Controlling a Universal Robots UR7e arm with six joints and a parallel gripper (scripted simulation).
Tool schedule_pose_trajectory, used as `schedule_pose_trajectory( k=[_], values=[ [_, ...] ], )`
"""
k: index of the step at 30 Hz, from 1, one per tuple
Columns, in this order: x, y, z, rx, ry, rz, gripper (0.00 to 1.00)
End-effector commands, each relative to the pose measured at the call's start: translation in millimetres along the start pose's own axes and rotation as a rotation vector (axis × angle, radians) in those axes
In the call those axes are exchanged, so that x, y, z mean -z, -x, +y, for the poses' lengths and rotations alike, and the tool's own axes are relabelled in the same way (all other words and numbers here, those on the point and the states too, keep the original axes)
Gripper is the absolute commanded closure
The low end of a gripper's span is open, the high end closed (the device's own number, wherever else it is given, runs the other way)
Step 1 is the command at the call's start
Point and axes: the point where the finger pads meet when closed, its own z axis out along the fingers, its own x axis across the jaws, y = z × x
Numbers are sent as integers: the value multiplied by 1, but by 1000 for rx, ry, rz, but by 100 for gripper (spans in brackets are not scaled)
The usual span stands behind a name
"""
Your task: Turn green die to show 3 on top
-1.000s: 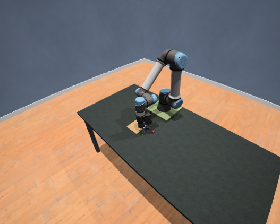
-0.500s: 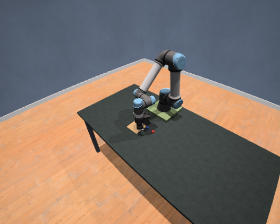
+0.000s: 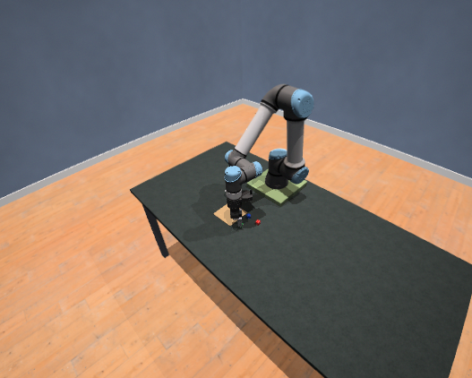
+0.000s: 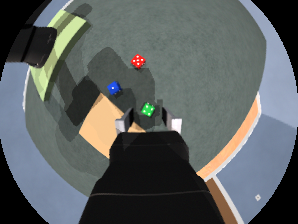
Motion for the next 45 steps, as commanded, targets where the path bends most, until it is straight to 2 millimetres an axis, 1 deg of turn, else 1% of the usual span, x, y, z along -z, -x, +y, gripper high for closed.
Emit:
schedule_pose_trajectory(
  k=[1,15,18,21,24,26,32,35,38,45],
  values=[
    [0,0,0,0,1,1,0],
    [0,0,0,0,1,1,0],
    [0,0,-3,0,1,1,0],
    [0,2,-13,0,1,1,0],
    [0,5,-30,0,1,1,0],
    [0,5,-30,0,1,1,0],
    [0,12,-72,0,1,1,0],
    [0,15,-88,0,1,1,0],
    [0,16,-94,0,1,1,0],
    [0,16,-94,0,1,1,0]
  ],
)
